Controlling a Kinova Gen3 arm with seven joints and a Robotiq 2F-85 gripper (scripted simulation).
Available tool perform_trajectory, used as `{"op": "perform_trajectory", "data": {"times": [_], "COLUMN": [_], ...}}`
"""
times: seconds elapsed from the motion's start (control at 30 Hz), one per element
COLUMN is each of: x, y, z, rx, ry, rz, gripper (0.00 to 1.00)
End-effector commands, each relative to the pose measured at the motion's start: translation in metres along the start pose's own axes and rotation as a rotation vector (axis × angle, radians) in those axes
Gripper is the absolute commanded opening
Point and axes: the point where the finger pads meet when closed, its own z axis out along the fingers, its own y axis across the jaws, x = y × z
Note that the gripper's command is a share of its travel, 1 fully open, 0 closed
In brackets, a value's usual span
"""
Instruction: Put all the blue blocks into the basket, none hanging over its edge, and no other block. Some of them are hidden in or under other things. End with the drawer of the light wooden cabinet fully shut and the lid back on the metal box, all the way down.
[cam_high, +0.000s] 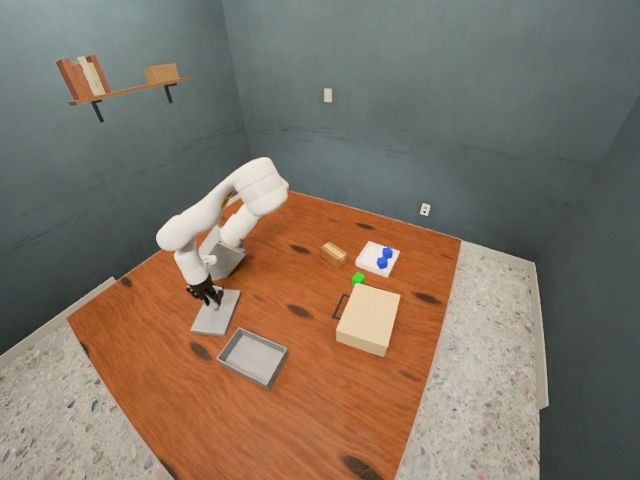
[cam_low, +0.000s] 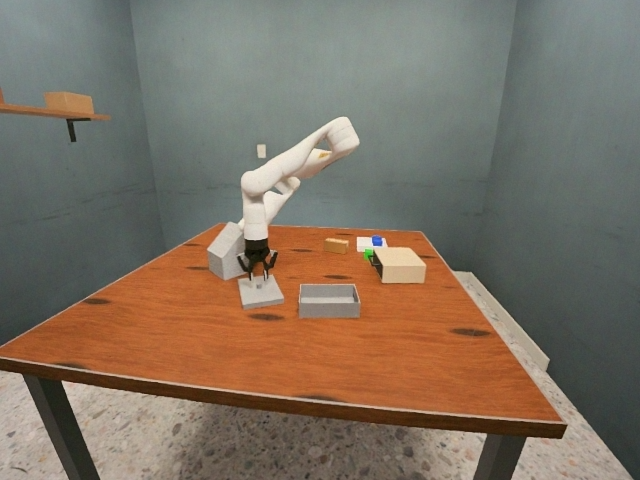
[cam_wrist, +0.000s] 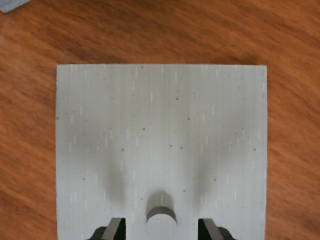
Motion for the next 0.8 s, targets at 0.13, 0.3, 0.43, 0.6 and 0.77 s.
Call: {"op": "perform_trajectory", "data": {"times": [0.13, 0.3, 0.43, 0.6, 0.77], "x": [0.000, 0.000, 0.000, 0.000, 0.000], "y": [-0.001, -0.001, -0.001, -0.001, -0.001], "z": [0.007, 0.011, 0.013, 0.016, 0.019], "rx": [0.004, 0.003, 0.003, 0.003, 0.003], "ry": [0.000, -0.001, -0.001, -0.001, -0.001], "rz": [-0.002, -0.002, -0.002, -0.003, -0.003], "gripper": [0.48, 0.48, 0.48, 0.48, 0.48]}}
